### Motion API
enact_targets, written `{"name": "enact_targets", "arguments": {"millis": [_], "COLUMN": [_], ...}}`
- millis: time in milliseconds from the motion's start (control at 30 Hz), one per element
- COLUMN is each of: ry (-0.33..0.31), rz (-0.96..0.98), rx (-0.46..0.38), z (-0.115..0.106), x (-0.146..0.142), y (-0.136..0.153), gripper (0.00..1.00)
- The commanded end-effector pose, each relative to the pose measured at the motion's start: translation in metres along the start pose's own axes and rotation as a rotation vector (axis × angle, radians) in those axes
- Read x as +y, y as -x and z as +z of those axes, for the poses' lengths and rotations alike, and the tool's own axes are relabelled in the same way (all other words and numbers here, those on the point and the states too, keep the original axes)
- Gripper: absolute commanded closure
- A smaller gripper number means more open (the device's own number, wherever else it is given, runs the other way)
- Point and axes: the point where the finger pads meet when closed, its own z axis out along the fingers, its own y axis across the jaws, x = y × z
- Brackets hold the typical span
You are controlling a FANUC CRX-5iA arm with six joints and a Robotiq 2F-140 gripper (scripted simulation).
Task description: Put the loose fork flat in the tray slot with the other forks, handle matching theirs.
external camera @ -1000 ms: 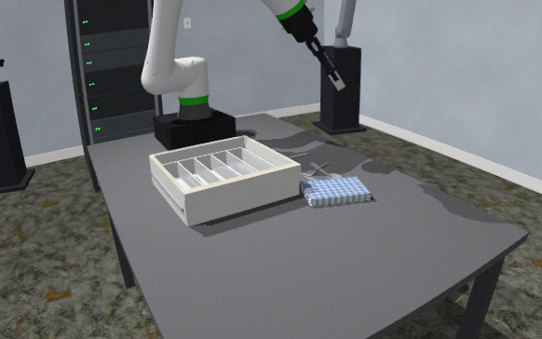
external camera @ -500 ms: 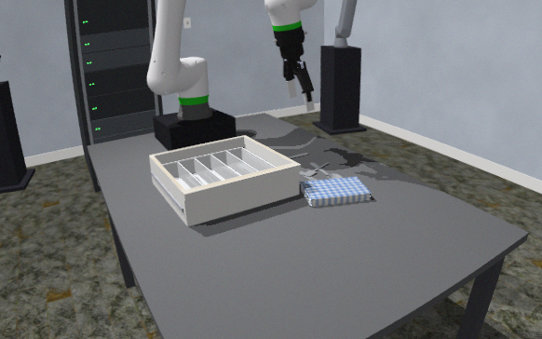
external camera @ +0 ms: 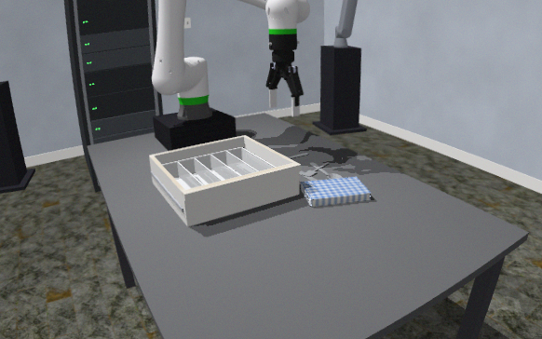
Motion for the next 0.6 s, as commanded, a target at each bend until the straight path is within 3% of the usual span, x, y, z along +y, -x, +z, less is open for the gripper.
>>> {"name": "enact_targets", "arguments": {"millis": [0, 267, 333, 467, 533, 567], "ry": [-0.001, -0.001, -0.001, 0.001, 0.001, 0.001], "rz": [0.000, 0.000, -0.007, -0.032, -0.035, -0.035], "rx": [0.001, 0.001, 0.001, 0.001, 0.001, 0.001], "z": [0.000, 0.001, 0.016, 0.069, 0.075, 0.075], "x": [0.000, 0.000, -0.002, -0.004, -0.003, -0.003], "y": [0.000, 0.000, -0.004, -0.022, -0.024, -0.024], "gripper": [0.00, 0.00, 0.00, 0.00, 0.00, 0.83]}}
